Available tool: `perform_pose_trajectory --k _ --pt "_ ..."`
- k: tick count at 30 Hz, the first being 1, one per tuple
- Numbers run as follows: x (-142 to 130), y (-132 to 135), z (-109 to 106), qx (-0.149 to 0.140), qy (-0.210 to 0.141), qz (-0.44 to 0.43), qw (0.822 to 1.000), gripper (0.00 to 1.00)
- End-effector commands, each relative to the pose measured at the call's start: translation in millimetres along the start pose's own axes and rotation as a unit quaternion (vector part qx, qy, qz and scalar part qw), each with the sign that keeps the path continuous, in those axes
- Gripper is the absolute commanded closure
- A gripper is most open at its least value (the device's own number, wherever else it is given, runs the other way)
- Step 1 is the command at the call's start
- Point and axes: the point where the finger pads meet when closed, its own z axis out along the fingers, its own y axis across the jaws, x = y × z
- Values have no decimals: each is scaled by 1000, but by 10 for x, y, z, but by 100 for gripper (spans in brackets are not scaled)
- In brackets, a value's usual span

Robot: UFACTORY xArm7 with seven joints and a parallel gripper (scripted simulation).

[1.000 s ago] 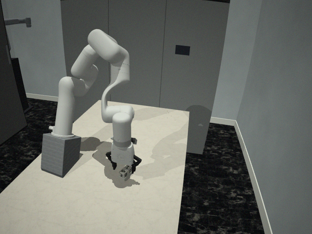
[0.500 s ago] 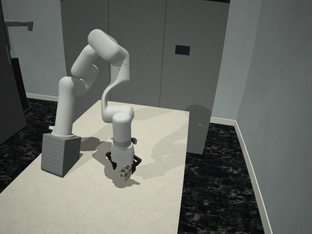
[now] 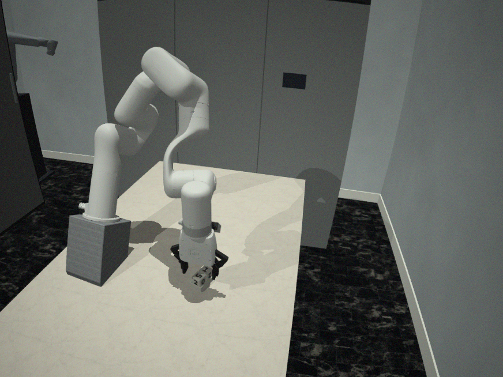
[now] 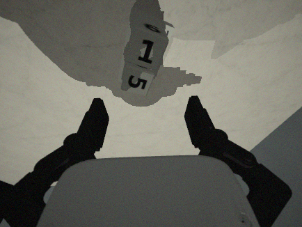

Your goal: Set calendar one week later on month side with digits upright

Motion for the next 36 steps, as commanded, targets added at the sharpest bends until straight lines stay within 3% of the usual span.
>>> perform_pose_trajectory --k 1,28,36 --pt "-10 13 -13 -2 -1 0 1000 0" --pt "-3 19 -12 -2 -1 -11 1000 0" --pt "172 194 5 -2 -1 -52 999 0"
